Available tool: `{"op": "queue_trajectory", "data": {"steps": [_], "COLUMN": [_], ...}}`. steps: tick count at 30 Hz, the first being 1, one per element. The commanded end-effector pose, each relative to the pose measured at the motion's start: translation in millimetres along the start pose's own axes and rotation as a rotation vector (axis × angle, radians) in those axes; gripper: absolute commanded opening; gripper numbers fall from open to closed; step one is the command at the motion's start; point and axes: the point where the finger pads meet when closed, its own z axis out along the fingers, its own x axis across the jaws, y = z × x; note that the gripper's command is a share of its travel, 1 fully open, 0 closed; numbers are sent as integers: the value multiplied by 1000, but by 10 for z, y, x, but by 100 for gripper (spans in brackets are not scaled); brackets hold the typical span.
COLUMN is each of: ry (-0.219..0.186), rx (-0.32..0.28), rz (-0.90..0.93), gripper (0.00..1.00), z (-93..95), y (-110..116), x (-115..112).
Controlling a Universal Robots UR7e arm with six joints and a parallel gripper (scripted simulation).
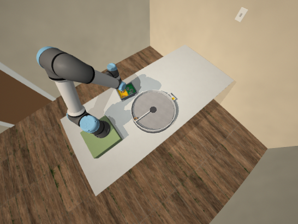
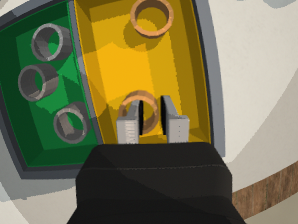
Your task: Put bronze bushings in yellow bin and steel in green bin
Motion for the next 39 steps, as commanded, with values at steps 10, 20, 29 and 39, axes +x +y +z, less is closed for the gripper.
{"op": "queue_trajectory", "data": {"steps": [10, 20, 29, 39], "ry": [-1, -1, -1, -1], "rx": [-1, -1, -1, -1], "rz": [0, 0, 0, 0], "gripper": [42, 42, 42, 42], "z": [-5, -24, -54, -83], "y": [3, 6, 11, 11], "x": [-4, 0, 4, 4]}}
